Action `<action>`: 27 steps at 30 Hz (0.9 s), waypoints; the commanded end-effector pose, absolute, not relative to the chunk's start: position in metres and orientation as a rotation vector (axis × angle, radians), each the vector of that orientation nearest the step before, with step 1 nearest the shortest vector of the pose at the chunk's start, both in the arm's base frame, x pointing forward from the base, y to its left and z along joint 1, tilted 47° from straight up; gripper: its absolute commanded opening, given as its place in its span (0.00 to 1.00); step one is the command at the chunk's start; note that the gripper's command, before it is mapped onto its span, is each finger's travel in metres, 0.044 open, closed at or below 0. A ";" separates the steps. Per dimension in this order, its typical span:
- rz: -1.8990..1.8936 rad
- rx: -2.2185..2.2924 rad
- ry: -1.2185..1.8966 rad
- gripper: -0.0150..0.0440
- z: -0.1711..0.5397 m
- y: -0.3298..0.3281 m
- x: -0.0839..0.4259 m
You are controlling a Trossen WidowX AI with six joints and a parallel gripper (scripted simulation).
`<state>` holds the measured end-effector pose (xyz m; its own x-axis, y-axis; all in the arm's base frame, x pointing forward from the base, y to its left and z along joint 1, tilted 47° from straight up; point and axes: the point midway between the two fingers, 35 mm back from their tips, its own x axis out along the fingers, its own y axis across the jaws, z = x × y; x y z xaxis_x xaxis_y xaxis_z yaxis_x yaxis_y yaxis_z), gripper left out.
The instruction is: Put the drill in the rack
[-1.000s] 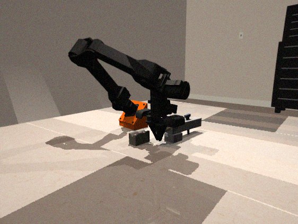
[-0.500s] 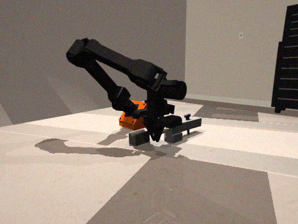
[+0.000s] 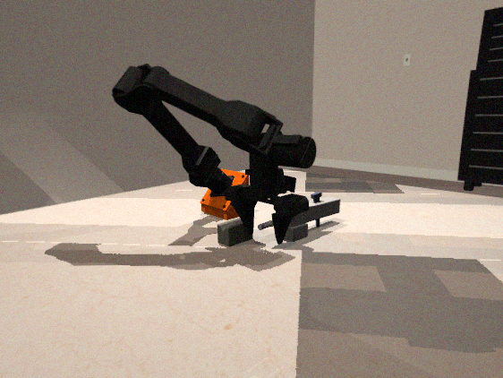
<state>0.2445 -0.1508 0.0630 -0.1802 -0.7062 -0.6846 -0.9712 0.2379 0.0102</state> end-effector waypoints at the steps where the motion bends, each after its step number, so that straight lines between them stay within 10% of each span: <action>1: 0.613 -1.530 1.959 1.00 0.060 -0.150 0.245; 27: 0.613 -1.530 1.959 1.00 0.049 -0.146 0.245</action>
